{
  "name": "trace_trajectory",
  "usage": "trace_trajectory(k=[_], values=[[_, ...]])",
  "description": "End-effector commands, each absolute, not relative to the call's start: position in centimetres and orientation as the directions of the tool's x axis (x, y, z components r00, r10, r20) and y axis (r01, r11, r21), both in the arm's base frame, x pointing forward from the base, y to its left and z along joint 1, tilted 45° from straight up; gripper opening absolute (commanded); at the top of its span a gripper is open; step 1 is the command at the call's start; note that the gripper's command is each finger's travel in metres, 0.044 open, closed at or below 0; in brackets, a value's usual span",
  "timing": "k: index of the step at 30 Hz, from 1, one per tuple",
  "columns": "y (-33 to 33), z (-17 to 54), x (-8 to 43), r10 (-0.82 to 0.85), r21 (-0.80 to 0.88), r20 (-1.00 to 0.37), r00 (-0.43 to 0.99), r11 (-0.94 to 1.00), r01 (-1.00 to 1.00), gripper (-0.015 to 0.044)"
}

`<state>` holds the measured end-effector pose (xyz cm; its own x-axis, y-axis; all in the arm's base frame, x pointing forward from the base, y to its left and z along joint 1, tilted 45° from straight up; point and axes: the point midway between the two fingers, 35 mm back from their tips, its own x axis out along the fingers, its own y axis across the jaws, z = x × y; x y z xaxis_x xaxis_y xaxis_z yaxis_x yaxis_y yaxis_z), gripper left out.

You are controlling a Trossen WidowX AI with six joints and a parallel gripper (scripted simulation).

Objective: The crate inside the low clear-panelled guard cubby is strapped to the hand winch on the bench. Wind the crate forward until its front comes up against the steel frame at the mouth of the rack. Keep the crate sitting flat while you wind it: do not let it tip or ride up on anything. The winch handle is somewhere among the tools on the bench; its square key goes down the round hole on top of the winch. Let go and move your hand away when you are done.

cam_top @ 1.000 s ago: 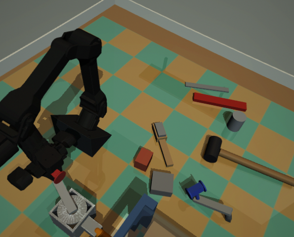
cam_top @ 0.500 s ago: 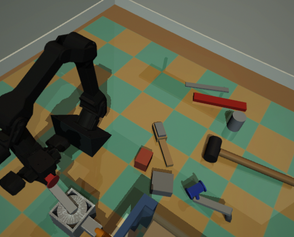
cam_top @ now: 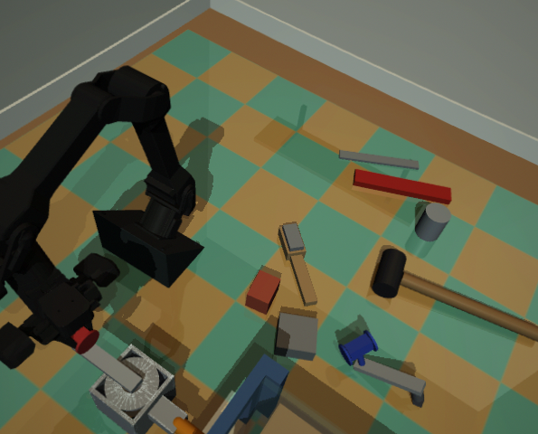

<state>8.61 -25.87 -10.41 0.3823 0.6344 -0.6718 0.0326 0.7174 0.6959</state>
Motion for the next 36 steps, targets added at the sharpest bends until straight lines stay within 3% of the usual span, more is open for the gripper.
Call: trace_trajectory(k=[1, 36], values=[[-26.9, -11.5, 8.9, 0.623, 0.681, -0.682, 0.383, 0.732, 0.025, 0.0], [-30.3, -14.7, 11.3, 0.62, 0.678, -0.684, 0.384, 0.735, 0.023, 0.0]])
